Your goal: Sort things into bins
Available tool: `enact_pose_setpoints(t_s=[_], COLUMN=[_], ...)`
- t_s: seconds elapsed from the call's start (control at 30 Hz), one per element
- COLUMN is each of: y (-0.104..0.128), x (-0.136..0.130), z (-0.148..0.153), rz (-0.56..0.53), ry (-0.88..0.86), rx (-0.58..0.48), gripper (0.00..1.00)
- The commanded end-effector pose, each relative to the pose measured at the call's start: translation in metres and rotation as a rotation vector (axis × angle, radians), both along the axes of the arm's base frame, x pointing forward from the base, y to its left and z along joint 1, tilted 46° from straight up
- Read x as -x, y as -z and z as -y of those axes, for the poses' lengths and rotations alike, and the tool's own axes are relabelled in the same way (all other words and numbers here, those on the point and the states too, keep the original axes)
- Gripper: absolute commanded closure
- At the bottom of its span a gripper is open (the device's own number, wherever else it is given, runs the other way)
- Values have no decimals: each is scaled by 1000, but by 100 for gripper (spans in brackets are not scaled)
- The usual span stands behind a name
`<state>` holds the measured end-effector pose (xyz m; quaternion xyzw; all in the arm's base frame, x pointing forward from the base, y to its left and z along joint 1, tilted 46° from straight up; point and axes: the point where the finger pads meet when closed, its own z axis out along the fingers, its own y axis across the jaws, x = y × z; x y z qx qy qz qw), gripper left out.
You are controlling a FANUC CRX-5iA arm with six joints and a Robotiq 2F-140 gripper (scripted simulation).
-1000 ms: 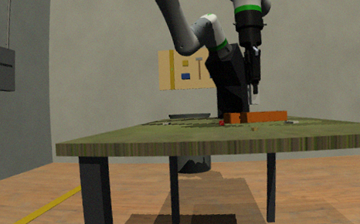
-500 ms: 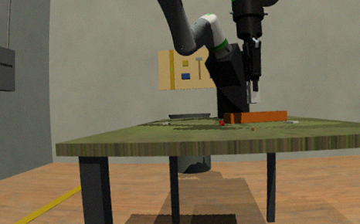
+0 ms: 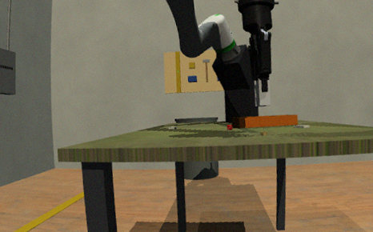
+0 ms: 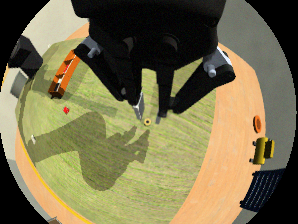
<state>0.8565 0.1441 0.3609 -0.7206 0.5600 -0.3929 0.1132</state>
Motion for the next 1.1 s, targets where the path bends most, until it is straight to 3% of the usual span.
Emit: enact_pose_setpoints(t_s=[0.0,1.07], y=[-10,4], x=[-14,1], z=[-2,0], rz=[-35,-35], ry=[10,10], rx=[0,0], gripper=[73,73])
